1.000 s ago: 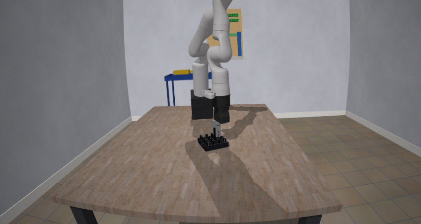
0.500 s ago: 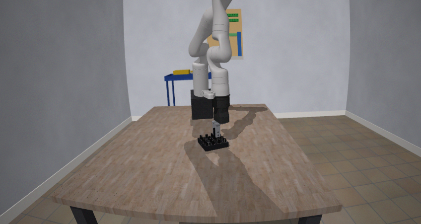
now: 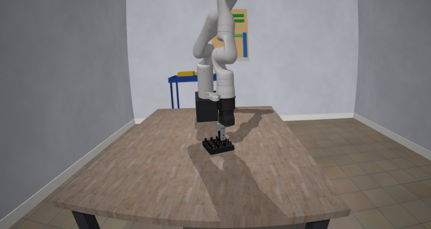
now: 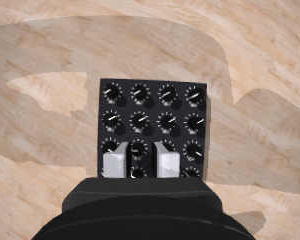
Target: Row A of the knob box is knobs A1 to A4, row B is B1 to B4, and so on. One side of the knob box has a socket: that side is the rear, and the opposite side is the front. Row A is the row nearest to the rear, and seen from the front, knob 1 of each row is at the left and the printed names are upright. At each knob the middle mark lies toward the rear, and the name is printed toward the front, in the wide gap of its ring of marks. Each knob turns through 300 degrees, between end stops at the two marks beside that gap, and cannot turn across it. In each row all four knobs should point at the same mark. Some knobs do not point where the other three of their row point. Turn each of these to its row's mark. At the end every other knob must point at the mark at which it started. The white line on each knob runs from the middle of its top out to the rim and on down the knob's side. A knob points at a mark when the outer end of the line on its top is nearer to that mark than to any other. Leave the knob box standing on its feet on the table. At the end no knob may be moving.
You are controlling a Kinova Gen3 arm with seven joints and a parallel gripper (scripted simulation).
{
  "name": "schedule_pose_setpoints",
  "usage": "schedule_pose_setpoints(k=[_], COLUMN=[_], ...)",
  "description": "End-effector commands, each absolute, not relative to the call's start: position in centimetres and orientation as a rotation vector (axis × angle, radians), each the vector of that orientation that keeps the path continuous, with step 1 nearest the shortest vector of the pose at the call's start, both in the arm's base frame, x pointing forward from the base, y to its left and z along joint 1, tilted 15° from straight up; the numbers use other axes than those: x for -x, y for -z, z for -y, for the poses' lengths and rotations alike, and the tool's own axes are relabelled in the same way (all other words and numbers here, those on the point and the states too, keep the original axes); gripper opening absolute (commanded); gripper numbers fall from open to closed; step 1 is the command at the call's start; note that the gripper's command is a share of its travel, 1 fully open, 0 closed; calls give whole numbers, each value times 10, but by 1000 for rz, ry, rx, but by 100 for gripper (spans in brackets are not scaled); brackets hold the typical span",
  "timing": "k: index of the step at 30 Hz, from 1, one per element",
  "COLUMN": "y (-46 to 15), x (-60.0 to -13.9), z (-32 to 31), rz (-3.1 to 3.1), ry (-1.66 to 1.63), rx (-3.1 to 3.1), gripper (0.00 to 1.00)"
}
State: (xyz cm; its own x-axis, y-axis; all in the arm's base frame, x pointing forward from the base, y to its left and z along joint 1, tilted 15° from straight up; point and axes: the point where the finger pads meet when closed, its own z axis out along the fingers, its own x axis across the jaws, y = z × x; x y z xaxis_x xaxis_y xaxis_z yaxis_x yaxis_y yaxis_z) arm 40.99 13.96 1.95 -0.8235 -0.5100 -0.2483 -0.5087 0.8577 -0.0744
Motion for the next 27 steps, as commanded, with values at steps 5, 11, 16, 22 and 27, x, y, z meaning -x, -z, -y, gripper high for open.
schedule_pose_setpoints(k=[5, 11, 16, 22, 27], y=[-20, -20, -20, -21, -21], x=[-413, -413, -415, -418, -417], z=[-141, -141, -141, -142, -141], rz=[-2766, -2766, -2764, -2763, -2766], ry=[10, 10, 9, 9, 10], rx=[781, 781, 781, 782, 781], gripper=[46, 46, 46, 46, 46])
